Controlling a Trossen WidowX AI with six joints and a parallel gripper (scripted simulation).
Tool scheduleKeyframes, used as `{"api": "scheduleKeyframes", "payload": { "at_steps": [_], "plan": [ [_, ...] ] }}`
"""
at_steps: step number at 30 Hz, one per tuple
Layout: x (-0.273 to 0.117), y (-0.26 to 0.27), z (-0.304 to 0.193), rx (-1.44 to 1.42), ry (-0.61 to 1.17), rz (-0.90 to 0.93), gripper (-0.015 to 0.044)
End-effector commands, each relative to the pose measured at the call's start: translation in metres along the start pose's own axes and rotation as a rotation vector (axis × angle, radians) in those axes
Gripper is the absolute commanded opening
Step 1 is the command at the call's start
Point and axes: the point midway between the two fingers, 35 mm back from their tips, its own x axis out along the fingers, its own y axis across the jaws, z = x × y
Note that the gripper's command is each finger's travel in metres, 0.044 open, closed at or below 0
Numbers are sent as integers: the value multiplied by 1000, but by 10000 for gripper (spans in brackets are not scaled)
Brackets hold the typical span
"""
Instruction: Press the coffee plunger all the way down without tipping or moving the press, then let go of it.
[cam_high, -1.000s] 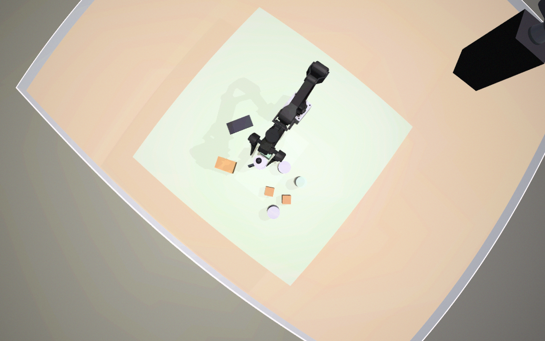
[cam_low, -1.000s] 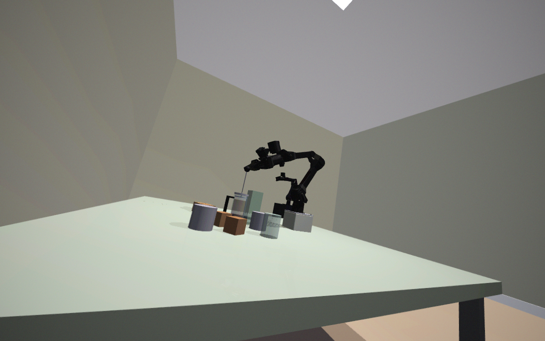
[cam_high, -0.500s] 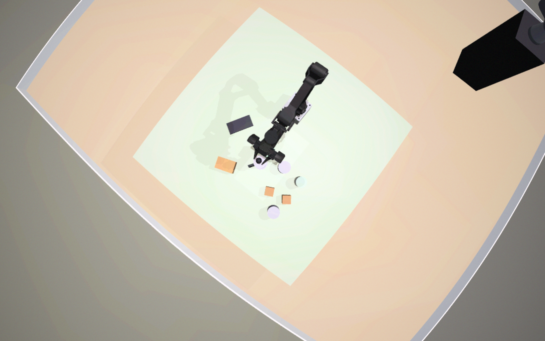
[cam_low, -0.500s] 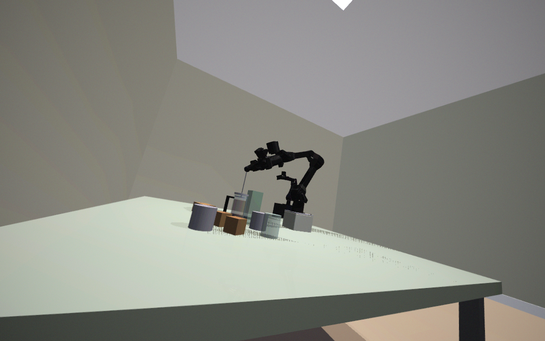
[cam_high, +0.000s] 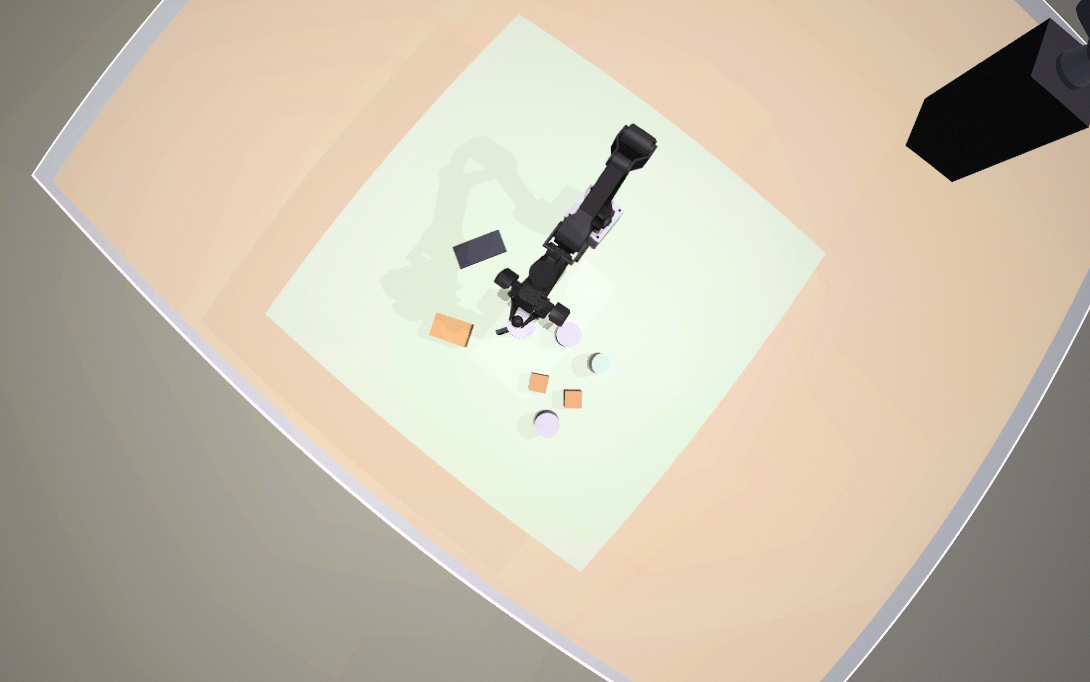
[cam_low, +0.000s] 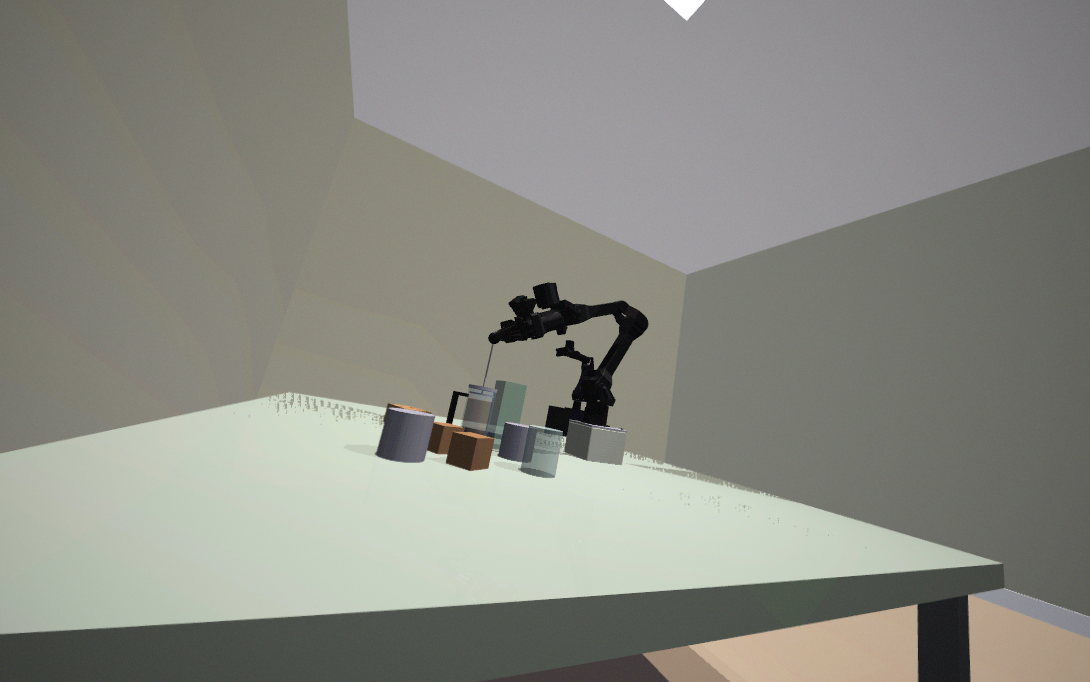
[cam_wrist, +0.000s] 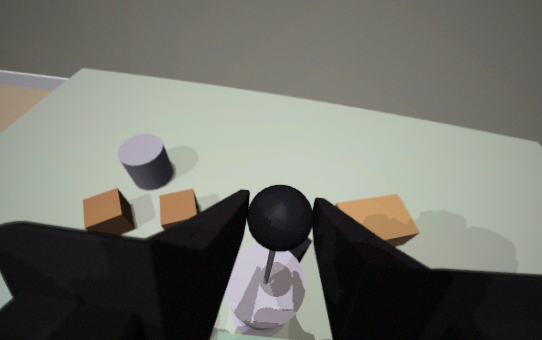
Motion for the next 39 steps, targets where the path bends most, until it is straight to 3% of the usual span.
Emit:
{"api": "scheduleKeyframes", "payload": {
  "at_steps": [1,39],
  "plan": [
    [3,0,-4,4,3,0,118],
    [45,0,-52,4,2,0,118]
  ]
}}
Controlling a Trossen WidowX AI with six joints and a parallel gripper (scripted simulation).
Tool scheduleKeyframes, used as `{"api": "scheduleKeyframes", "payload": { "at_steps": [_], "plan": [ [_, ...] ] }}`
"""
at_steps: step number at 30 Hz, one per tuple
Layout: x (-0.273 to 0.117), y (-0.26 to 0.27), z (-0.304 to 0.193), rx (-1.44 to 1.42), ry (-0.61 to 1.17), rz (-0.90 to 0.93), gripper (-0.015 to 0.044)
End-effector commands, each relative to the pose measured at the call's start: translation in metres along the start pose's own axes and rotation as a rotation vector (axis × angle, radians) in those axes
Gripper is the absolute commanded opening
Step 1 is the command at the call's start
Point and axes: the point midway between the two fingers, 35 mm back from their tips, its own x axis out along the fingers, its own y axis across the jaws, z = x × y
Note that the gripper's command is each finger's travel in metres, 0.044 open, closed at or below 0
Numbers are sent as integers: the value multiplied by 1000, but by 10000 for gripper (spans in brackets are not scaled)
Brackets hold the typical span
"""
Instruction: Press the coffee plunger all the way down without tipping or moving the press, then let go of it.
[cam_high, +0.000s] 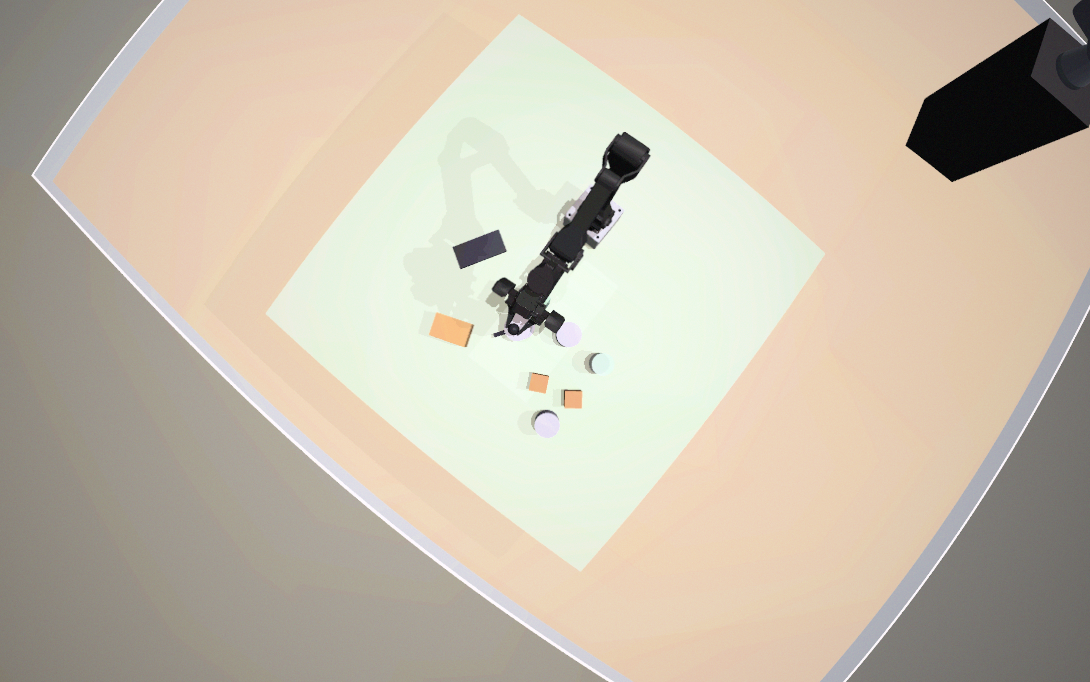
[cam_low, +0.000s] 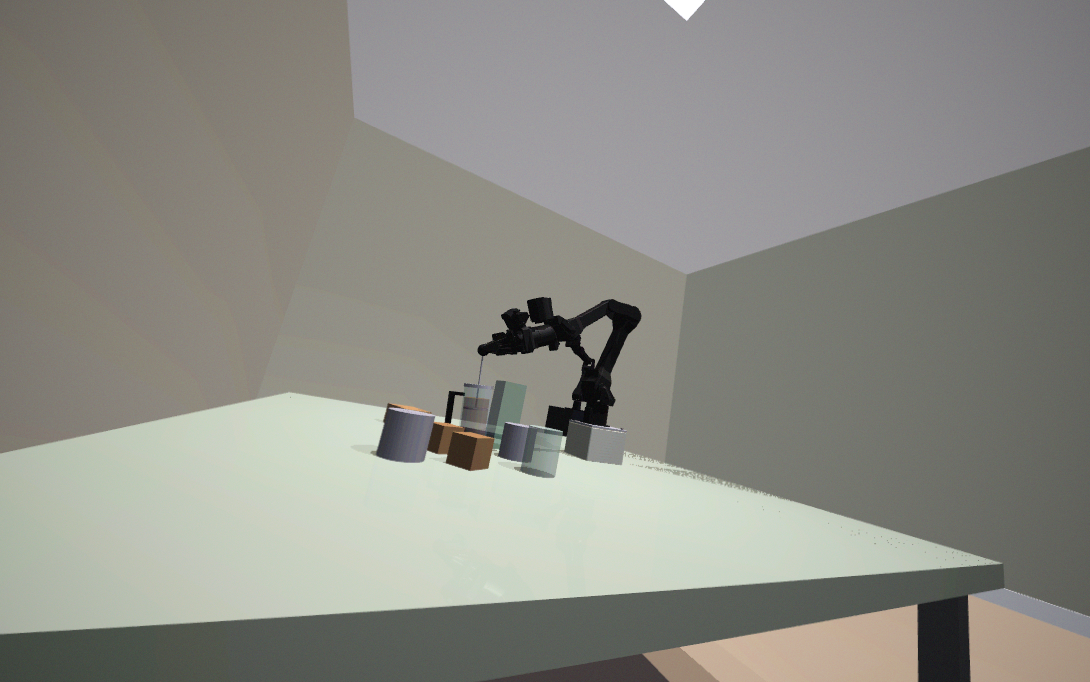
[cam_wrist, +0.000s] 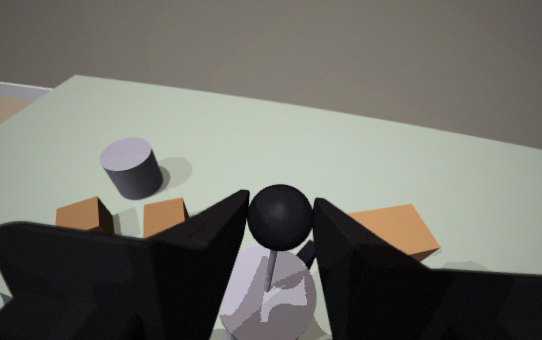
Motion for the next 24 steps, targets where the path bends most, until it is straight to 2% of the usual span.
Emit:
{"api": "scheduleKeyframes", "payload": {
  "at_steps": [1,24],
  "plan": [
    [7,0,-27,5,66,-2,118],
    [32,1,-49,5,66,-2,118]
  ]
}}
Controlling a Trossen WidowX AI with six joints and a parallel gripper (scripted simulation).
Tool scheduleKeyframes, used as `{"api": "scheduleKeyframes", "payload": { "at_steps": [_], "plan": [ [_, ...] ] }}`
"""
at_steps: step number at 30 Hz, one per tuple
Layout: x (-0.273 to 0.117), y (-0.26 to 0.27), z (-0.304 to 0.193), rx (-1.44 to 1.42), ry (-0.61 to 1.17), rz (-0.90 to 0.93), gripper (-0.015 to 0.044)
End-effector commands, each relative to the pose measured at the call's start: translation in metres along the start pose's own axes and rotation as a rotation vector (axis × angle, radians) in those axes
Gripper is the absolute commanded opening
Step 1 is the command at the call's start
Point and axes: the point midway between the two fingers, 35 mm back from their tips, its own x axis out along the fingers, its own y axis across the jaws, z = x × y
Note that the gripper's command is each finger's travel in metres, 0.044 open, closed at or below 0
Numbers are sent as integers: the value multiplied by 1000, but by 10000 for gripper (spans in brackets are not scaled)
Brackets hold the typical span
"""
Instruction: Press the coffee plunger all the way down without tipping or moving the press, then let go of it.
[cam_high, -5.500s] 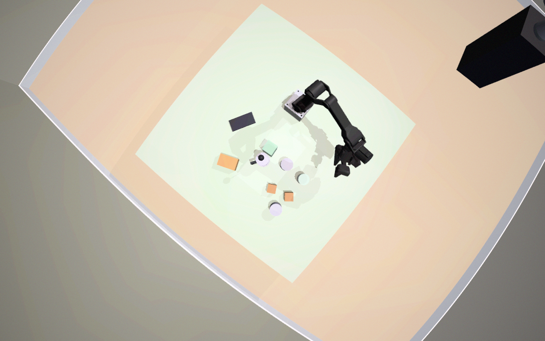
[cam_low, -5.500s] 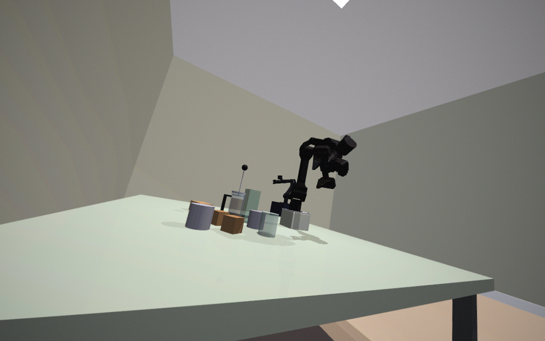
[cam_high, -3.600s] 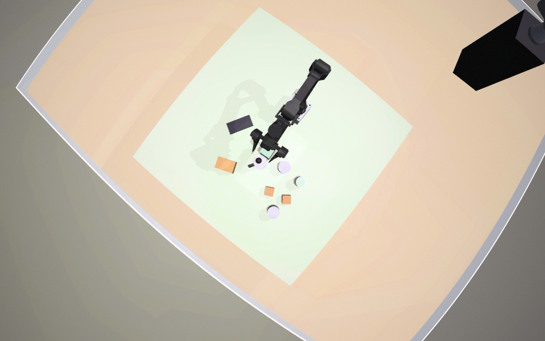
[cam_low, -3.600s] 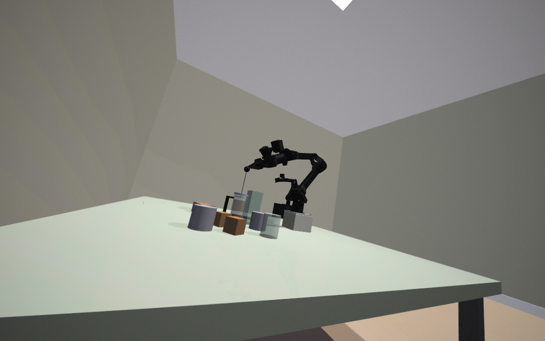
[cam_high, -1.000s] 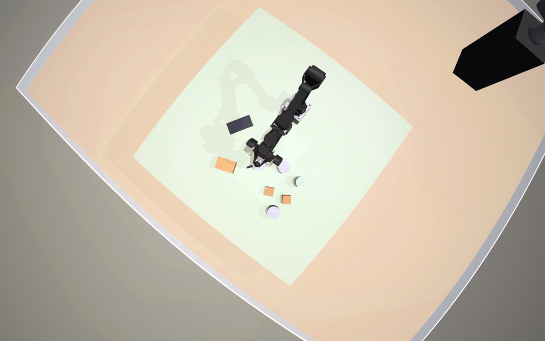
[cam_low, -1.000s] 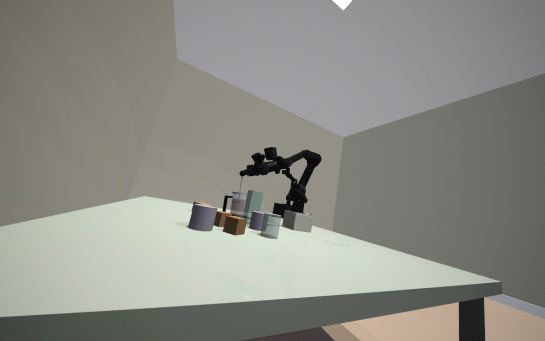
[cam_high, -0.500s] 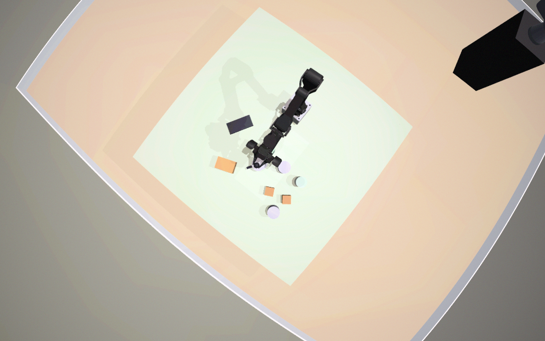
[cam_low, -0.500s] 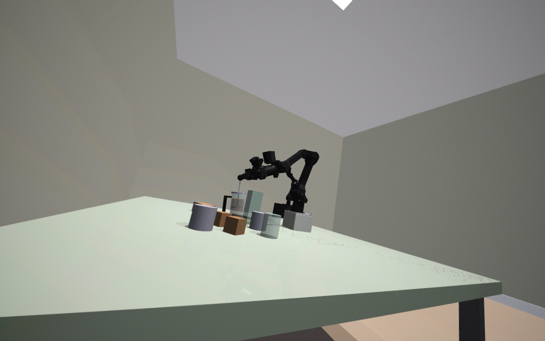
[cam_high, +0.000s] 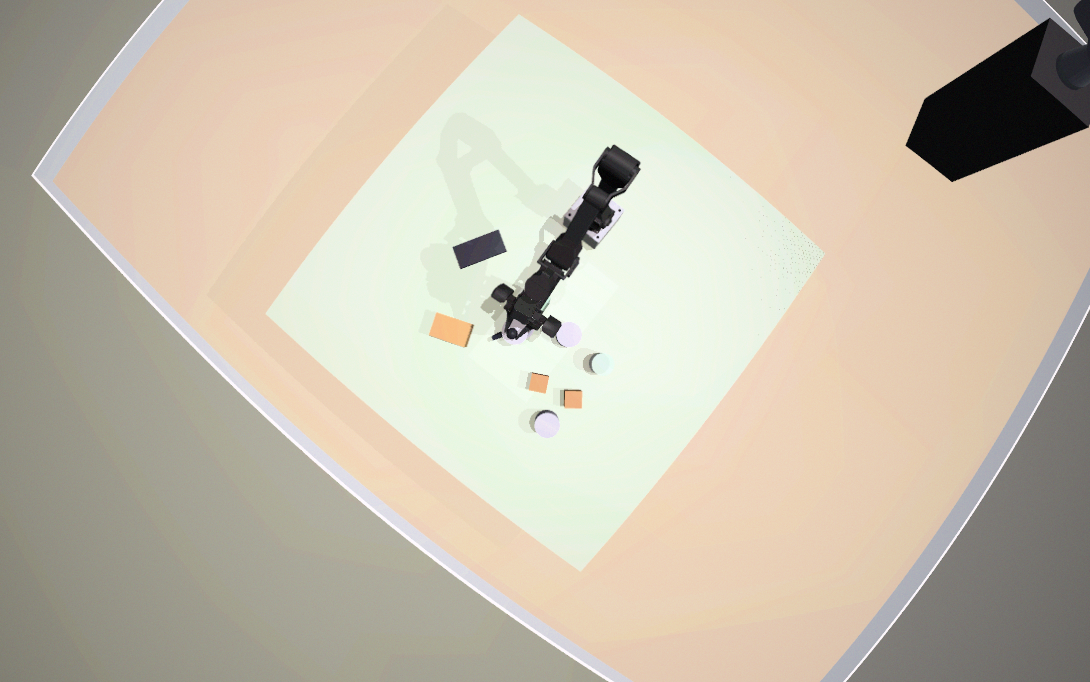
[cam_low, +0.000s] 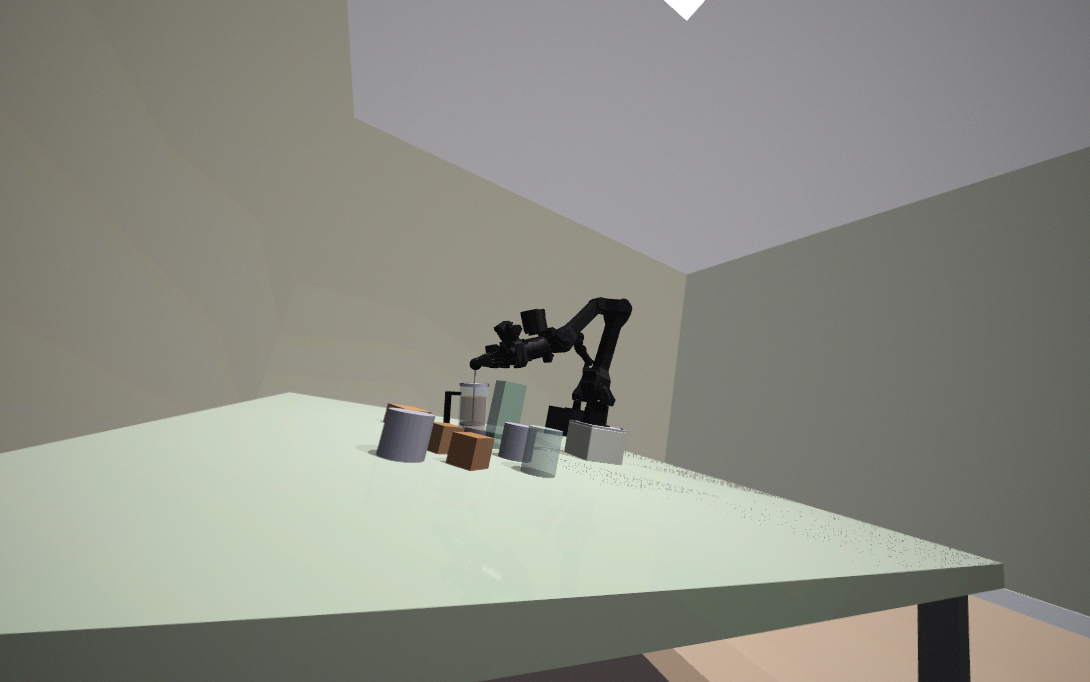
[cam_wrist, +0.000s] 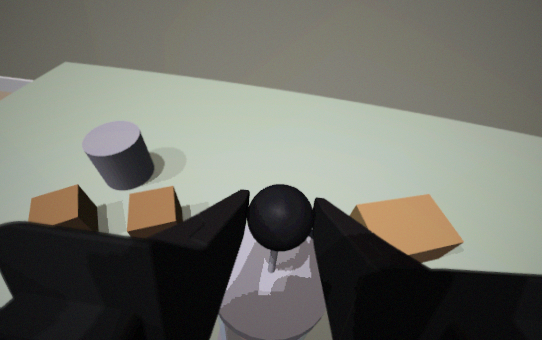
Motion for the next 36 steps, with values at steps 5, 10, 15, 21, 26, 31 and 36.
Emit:
{"api": "scheduleKeyframes", "payload": {
  "at_steps": [5,10,15,21,26,31,36],
  "plan": [
    [9,0,-17,6,59,-1,118],
    [11,0,-15,6,59,-1,118],
    [12,0,-13,6,59,-1,118],
    [14,0,-12,6,59,-1,118],
    [15,0,-11,6,59,-1,118],
    [15,0,-10,6,59,-1,118],
    [16,0,-9,6,59,-1,118]
  ]
}}
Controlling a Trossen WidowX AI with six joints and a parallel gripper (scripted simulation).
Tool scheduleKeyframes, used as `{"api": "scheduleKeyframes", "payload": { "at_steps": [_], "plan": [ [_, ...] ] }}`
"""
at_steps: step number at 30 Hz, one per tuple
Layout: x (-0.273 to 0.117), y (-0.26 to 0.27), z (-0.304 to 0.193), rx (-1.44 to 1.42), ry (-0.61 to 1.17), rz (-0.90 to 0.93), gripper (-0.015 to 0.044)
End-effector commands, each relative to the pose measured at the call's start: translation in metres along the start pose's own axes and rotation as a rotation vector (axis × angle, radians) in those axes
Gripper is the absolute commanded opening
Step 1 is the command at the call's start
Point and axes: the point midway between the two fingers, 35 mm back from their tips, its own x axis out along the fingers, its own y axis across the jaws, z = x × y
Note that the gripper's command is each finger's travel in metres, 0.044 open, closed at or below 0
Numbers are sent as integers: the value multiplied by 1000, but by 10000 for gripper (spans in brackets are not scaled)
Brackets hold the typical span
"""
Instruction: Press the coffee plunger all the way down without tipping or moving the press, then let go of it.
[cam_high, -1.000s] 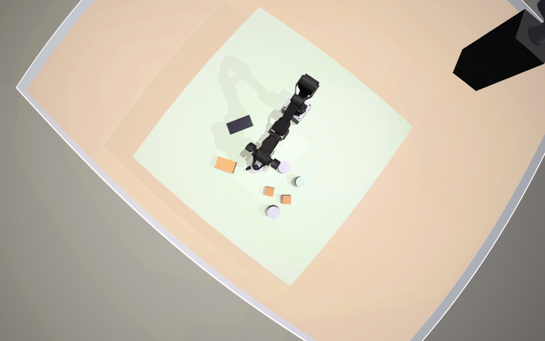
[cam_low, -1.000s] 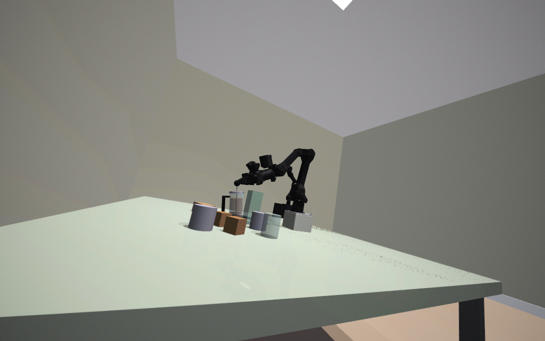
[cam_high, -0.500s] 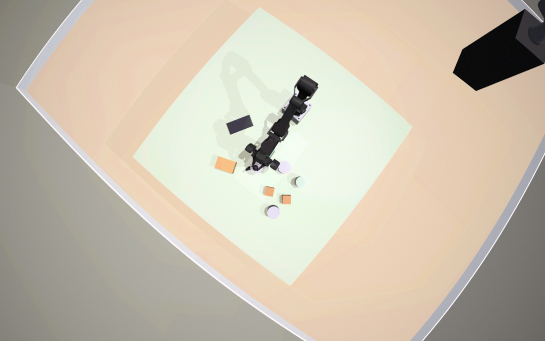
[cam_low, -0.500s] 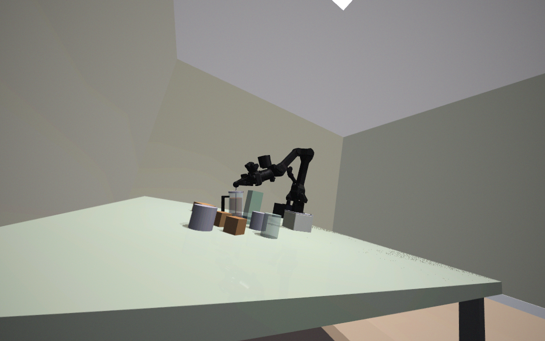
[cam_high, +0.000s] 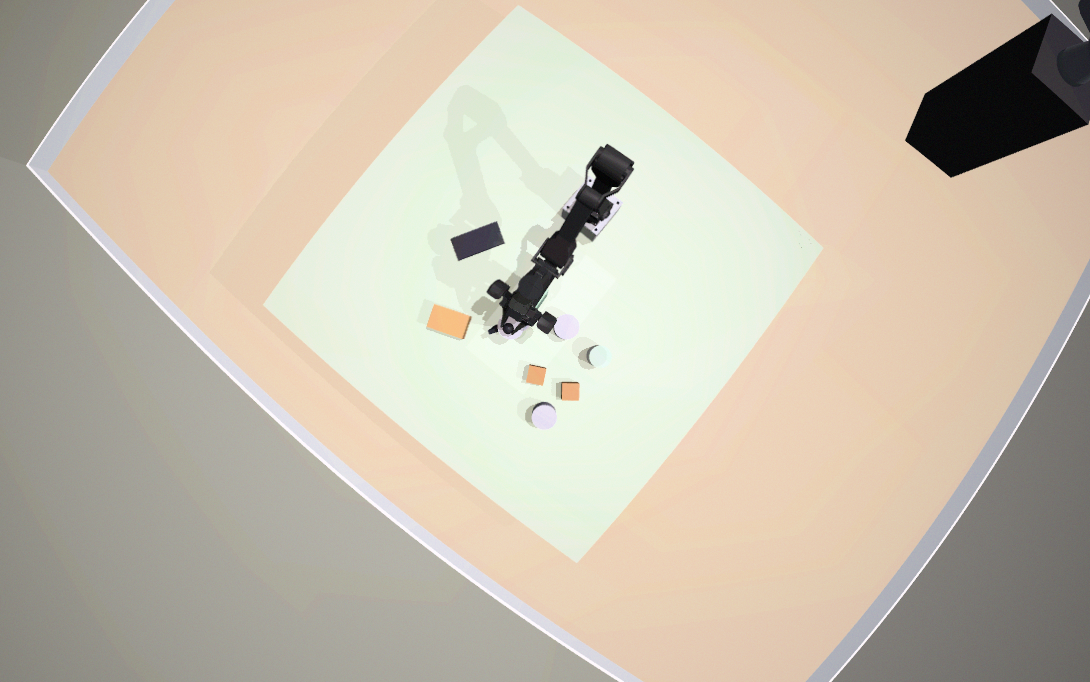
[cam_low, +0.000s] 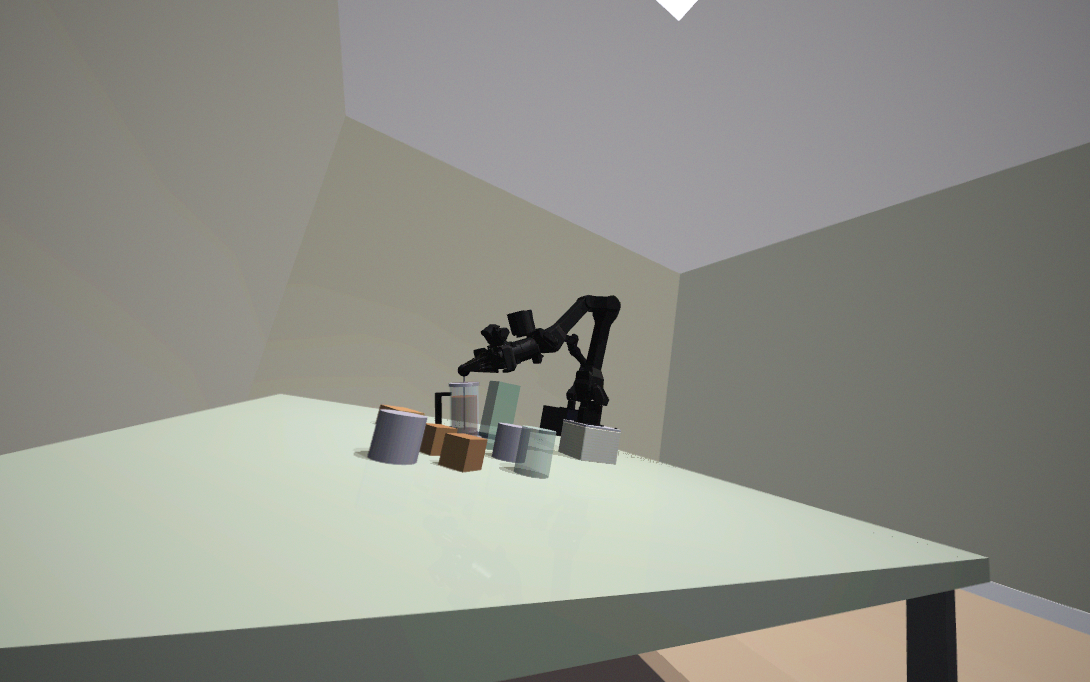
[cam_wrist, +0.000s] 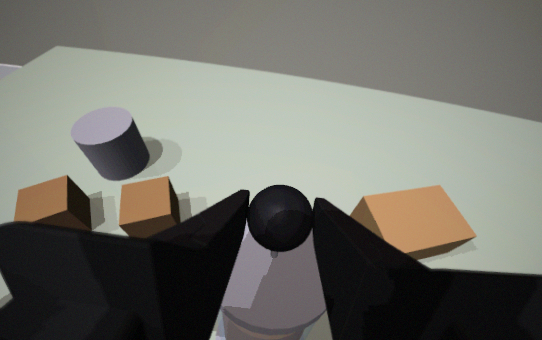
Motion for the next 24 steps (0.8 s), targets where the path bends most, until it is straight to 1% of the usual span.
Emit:
{"api": "scheduleKeyframes", "payload": {
  "at_steps": [1,14,24],
  "plan": [
    [2,0,-4,6,15,-1,118],
    [1,0,0,0,1,0,118],
    [1,0,0,0,1,0,381]
  ]
}}
